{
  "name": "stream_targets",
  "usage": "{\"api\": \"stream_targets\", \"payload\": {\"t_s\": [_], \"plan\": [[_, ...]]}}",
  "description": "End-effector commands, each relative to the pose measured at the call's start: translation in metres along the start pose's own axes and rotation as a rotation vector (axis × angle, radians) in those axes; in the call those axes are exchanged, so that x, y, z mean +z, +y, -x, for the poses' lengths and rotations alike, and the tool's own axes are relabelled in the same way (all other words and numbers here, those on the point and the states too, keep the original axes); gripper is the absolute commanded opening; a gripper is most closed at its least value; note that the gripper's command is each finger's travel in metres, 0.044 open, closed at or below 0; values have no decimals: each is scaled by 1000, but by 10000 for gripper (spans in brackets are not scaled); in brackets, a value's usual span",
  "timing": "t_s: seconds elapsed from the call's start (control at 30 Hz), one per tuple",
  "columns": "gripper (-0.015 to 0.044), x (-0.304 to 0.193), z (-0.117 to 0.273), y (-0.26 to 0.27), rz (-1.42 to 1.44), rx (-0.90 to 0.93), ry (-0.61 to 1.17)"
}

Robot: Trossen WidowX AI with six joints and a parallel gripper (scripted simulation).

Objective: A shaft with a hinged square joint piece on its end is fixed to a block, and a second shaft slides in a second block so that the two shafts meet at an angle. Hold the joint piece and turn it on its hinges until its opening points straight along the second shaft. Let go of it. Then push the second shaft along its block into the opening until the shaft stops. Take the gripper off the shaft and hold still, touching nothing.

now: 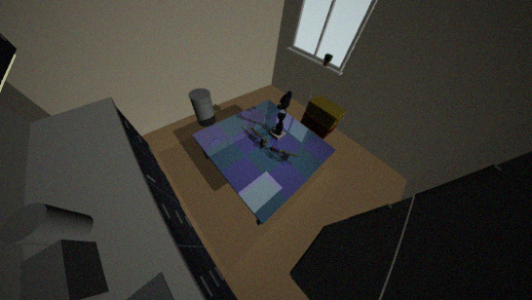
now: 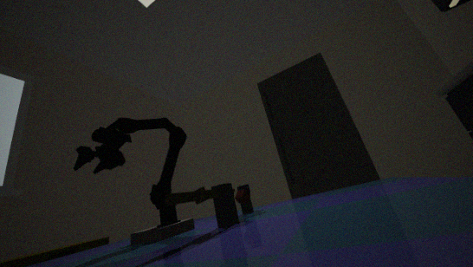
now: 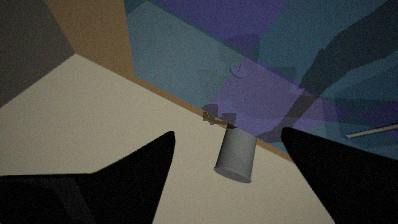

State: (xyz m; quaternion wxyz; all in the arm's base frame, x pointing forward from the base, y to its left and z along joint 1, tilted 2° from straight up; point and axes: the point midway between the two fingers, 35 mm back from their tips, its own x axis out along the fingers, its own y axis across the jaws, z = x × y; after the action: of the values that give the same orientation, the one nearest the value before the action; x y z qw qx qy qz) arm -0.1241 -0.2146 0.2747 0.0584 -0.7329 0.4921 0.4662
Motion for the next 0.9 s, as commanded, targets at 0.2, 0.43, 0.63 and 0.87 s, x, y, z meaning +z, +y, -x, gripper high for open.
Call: {"api": "stream_targets", "payload": {"t_s": [0.2, 0.43, 0.63, 0.87], "plan": [[440, -14, -11, -8, 94, -53, 14], [440, -34, -26, -23, 241, -92, 30], [440, -56, -40, -44, 402, -180, 62], [440, -82, -54, -72, 599, -278, 107]]}}
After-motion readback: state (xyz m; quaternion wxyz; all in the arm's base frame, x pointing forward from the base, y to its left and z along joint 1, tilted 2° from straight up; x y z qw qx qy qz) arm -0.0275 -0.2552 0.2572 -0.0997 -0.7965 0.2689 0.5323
